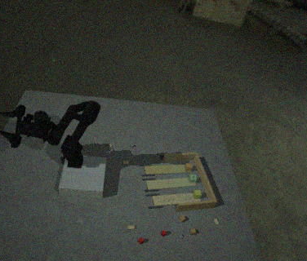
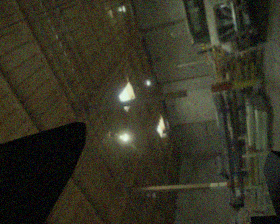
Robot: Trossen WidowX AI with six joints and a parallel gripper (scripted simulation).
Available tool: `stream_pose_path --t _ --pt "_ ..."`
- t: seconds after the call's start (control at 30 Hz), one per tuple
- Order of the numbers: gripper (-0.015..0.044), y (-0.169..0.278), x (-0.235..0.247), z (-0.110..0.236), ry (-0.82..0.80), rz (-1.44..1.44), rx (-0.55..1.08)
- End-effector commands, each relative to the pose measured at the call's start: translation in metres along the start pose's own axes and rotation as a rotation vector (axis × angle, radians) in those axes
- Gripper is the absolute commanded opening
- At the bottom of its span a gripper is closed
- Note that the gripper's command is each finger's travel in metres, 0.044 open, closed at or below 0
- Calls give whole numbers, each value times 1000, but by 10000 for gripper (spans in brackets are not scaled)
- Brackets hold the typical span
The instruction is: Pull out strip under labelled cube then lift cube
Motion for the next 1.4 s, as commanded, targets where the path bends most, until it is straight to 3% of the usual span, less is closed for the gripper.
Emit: stream_pose_path --t 0.0,0.27,0.53,0.97,1.37 --pt "400 -2 1 0 -2 7 -8" --pt "400 -87 49 10 -63 296 -379" --pt "400 -170 100 69 -22 541 -828" --pt "400 -229 163 236 240 762 -1539" --pt "400 -185 169 408 681 636 -2096"
Point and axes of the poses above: the point midway between the two fingers, 35 mm back from their tips, its own z axis back along the fingers, its own x axis across the jaws, y = z × x, the point moved 4 cm from there along z, back along the fingers, and after that the axes turned 3 degrees about -z, right-handed, at the moved point
